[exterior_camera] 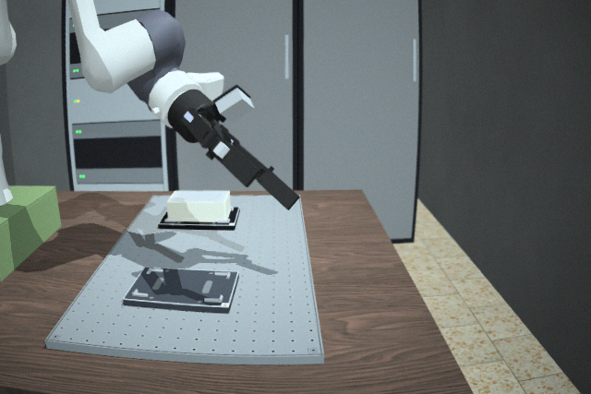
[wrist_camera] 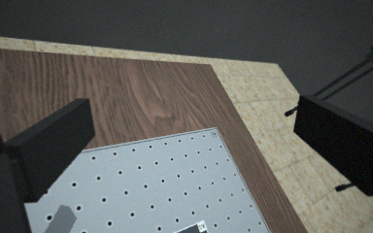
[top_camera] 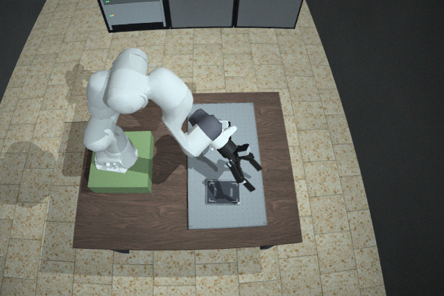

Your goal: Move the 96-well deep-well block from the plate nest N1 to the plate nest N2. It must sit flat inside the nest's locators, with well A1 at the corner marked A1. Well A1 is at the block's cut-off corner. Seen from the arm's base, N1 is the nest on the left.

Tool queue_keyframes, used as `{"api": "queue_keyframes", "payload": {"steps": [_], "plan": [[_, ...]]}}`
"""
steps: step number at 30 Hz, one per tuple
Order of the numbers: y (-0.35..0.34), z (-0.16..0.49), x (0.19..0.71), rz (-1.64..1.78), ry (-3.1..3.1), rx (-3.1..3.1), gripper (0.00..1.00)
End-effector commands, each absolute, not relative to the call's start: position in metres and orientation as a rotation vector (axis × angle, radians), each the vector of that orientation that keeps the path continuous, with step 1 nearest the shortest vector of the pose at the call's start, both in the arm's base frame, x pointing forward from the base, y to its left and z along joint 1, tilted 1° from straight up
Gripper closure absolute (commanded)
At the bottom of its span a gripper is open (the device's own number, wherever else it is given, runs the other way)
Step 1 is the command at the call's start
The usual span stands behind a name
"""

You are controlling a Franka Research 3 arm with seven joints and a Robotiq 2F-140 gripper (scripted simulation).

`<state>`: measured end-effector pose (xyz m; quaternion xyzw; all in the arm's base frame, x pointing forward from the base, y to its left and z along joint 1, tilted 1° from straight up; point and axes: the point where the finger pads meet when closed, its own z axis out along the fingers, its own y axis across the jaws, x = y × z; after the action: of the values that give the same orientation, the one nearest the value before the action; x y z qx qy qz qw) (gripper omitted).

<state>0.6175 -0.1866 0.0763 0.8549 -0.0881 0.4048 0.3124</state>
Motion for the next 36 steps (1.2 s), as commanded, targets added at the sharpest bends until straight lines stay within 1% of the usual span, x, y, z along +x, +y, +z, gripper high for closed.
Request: {"api": "queue_keyframes", "payload": {"steps": [1, 16, 18, 33, 36], "plan": [[-0.183, 0.07, 0.606, 0.917, -0.171, 2.261, 0.0], [-0.13, 0.049, 0.558, 0.587, -0.255, 2.405, 0.0], [-0.13, 0.049, 0.558, 0.587, -0.255, 2.405, 0.0], [-0.065, 0.034, 0.524, 0.35, -0.288, 2.576, 0.0], [-0.061, 0.034, 0.522, 0.337, -0.289, 2.588, 0.0]]}}
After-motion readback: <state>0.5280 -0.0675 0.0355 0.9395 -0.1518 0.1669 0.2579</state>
